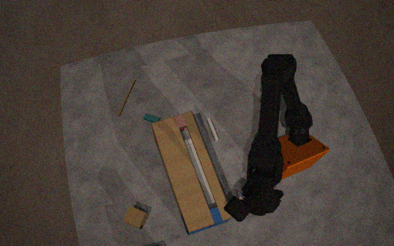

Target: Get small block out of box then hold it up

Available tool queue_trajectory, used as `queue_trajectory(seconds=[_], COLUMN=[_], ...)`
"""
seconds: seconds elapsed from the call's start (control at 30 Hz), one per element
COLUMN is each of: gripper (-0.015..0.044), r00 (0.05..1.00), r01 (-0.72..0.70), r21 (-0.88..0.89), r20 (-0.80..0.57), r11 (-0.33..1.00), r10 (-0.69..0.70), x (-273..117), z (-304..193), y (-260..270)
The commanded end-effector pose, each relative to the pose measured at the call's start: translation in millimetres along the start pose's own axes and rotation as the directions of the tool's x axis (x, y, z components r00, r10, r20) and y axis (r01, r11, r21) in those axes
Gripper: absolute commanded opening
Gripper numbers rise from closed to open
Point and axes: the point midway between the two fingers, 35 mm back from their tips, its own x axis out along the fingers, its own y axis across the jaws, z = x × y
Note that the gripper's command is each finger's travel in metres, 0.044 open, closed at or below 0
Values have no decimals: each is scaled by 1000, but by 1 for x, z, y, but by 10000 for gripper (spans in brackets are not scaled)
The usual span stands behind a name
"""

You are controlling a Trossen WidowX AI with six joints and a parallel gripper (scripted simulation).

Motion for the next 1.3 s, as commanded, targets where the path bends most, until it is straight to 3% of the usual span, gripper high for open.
queue_trajectory(seconds=[0.0,0.13,0.73,1.0,1.27], gripper=[285,285,285,285,285], r00=[993,991,991,991,991], r01=[-43,-67,-67,-69,-69], r21=[-786,-877,-877,-877,-877], r20=[-102,-112,-112,-115,-115], r11=[617,475,475,475,475], r10=[-60,-67,-67,-67,-67], x=[-4,-4,-4,83,89], z=[11,12,12,24,24], y=[3,3,3,31,33])
